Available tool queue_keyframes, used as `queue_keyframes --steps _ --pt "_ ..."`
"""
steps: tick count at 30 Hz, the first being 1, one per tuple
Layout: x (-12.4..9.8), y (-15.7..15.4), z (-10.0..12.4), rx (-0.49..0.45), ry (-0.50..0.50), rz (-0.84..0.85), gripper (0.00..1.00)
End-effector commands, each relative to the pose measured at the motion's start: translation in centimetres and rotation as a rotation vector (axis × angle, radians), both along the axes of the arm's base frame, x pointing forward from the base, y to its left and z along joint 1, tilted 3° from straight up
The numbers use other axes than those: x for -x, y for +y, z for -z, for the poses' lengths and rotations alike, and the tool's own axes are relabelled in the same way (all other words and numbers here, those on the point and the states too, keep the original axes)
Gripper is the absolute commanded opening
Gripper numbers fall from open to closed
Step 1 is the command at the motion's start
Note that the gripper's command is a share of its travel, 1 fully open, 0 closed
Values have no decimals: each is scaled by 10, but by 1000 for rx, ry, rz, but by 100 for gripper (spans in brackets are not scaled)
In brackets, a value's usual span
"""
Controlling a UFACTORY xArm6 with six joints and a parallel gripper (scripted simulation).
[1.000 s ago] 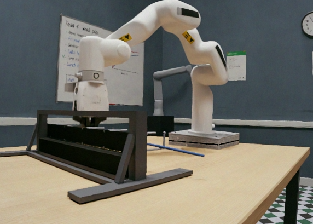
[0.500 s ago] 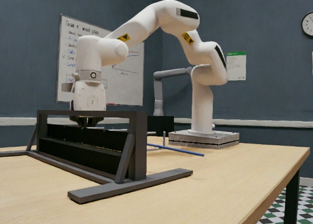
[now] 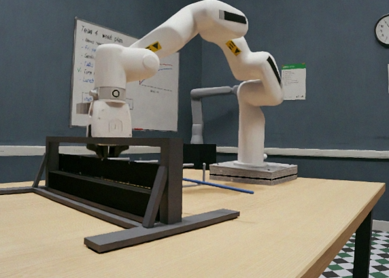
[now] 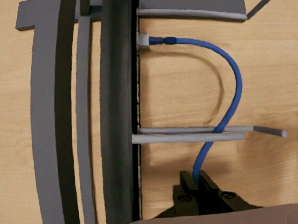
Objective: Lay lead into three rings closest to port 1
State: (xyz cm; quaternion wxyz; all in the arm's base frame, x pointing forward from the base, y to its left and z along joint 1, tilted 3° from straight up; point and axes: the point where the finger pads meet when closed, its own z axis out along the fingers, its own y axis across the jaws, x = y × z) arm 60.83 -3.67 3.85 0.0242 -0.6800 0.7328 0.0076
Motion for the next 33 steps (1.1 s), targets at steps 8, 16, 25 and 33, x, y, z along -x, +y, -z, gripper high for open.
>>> queue_keyframes --steps 8,16,25,33 --pt "-2 0 -2 0 -5 0 33" --pt "-2 0 -2 0 -5 0 33" --pt "-2 0 -2 0 -5 0 33" --pt "-2 0 -2 0 -5 0 33"
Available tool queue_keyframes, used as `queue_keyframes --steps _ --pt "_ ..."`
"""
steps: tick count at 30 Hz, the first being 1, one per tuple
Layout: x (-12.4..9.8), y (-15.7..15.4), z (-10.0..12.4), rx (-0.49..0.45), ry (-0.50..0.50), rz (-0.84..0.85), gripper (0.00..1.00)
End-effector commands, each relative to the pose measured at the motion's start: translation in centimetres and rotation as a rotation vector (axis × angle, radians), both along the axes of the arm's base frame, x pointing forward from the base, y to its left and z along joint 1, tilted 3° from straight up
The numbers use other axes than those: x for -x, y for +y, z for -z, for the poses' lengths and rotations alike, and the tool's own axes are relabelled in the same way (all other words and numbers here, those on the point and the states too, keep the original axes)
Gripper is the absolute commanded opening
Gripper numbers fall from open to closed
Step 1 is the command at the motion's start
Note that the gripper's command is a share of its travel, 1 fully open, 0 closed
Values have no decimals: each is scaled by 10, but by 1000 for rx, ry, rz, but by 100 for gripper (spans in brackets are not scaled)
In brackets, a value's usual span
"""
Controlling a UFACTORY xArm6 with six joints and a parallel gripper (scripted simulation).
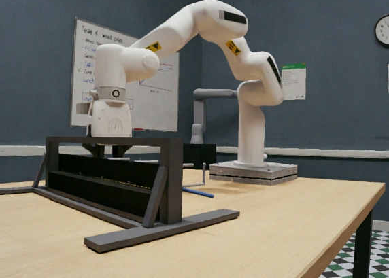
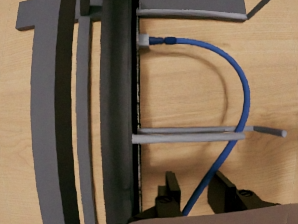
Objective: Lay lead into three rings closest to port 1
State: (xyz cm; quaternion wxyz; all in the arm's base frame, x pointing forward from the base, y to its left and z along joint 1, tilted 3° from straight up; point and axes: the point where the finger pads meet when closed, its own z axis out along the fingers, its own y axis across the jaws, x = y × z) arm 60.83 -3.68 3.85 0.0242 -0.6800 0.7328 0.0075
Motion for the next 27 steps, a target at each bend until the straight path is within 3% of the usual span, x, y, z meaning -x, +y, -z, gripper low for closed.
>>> queue_keyframes --steps 1,13,27 --pt "-2 0 -2 0 -5 0 33" --pt "-2 0 -8 0 -5 0 33" --pt "0 -2 -47 0 -5 0 33"
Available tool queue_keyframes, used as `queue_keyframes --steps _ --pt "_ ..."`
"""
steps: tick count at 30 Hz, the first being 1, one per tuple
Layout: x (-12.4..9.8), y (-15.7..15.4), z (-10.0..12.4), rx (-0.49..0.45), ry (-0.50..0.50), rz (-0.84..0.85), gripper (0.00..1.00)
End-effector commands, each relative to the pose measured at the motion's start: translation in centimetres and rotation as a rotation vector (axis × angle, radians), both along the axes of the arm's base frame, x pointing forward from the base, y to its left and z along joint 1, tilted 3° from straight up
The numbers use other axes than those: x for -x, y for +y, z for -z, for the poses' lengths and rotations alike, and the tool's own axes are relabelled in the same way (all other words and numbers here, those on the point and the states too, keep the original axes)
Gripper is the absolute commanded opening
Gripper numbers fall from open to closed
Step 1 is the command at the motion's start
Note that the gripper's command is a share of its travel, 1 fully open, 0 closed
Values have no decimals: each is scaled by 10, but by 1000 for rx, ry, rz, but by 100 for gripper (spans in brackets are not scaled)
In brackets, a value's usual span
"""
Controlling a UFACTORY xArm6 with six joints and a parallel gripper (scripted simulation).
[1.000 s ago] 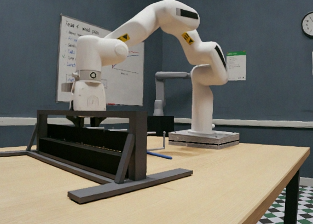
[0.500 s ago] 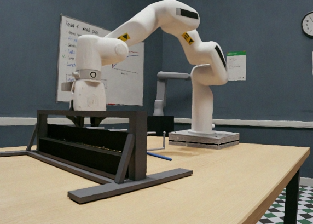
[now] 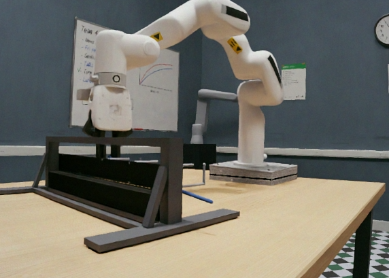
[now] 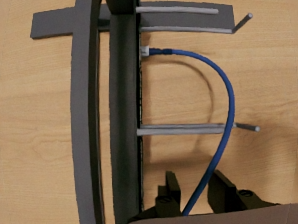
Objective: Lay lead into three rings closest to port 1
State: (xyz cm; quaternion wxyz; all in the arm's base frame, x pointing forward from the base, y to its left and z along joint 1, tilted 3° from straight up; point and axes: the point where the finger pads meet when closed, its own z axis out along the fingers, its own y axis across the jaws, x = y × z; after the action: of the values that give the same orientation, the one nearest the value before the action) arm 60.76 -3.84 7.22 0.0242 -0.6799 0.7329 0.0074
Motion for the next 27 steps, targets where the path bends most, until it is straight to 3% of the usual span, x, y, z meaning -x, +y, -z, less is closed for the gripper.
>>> queue_keyframes --steps 1,13,26,27 --pt "-1 -1 -14 0 -5 0 33" --pt "0 -2 -51 0 -5 0 33" --pt "0 -3 -59 0 -5 0 33" --pt "0 -3 -59 0 -5 0 0"
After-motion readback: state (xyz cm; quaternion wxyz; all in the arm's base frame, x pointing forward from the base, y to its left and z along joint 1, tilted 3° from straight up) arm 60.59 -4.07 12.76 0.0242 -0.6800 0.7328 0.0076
